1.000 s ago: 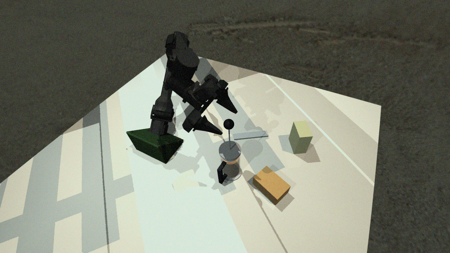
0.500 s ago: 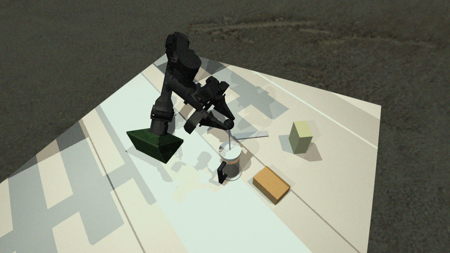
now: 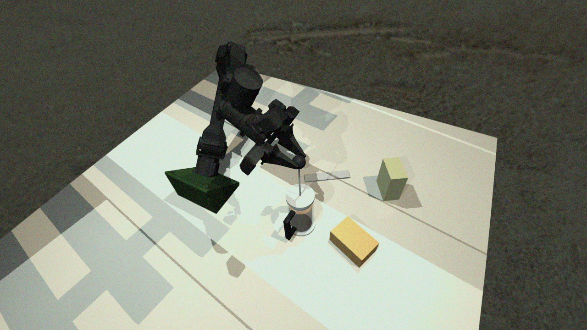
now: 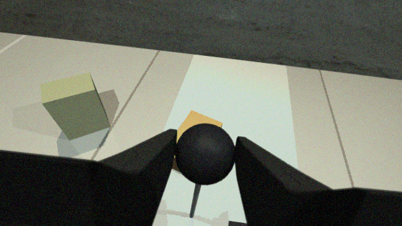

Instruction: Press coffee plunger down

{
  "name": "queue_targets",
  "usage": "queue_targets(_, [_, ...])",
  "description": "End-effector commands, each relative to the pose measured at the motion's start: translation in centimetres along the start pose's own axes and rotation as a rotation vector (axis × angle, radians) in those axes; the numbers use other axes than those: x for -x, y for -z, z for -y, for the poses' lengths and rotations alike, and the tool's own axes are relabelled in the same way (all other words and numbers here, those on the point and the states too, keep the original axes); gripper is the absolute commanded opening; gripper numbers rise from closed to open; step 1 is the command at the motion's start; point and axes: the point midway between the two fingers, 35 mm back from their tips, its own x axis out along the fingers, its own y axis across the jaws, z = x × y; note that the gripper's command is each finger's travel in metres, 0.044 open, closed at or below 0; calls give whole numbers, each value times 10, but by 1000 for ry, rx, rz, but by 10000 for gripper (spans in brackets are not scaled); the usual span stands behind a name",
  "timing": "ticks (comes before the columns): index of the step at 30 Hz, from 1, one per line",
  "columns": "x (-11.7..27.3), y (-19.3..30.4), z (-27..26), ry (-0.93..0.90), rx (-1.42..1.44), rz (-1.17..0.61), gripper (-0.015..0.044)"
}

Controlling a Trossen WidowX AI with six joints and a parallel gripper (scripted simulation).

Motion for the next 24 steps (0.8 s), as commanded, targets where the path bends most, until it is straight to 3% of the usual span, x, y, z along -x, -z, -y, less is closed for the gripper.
queue_targets(1, [-5,7,1,1,-4,-6,127])
queue_targets(24, [-28,36,4,3,-2,-8,127])
